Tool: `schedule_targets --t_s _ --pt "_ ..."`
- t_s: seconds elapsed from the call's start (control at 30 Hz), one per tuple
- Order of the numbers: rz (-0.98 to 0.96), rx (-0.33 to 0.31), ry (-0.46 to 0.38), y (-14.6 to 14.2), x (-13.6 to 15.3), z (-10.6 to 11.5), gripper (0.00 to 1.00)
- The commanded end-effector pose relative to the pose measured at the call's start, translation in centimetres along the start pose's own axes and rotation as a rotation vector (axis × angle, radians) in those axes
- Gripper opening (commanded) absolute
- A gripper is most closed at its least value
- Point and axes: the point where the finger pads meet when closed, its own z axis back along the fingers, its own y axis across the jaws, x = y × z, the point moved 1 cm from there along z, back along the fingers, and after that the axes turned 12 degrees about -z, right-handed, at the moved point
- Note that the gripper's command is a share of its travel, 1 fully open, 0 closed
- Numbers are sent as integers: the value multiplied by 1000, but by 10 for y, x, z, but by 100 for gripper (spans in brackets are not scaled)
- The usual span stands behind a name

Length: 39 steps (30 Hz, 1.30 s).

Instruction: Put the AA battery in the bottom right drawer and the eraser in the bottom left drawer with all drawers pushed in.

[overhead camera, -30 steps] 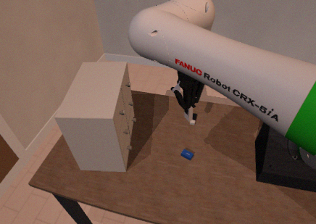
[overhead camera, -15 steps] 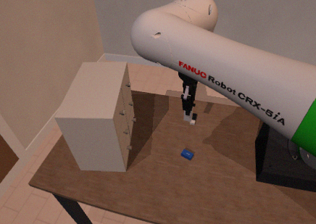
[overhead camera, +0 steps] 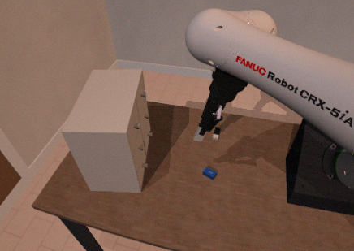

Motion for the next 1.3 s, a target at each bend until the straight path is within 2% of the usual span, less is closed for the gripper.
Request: schedule_targets --t_s 0.0,0.23,0.4,0.47,0.67,0.9,1.27 --pt "9 -32 114 -2 -5 -15 0" --pt "8 -79 335 -5 -17 -43 0" --pt "7 -107 462 -6 -24 -59 0" --pt "7 -107 462 -6 -24 -59 0" --pt "7 -132 578 -8 -30 -74 0" --pt "6 -151 667 -9 -35 -85 0" --pt "6 -161 714 -9 -38 -92 0"
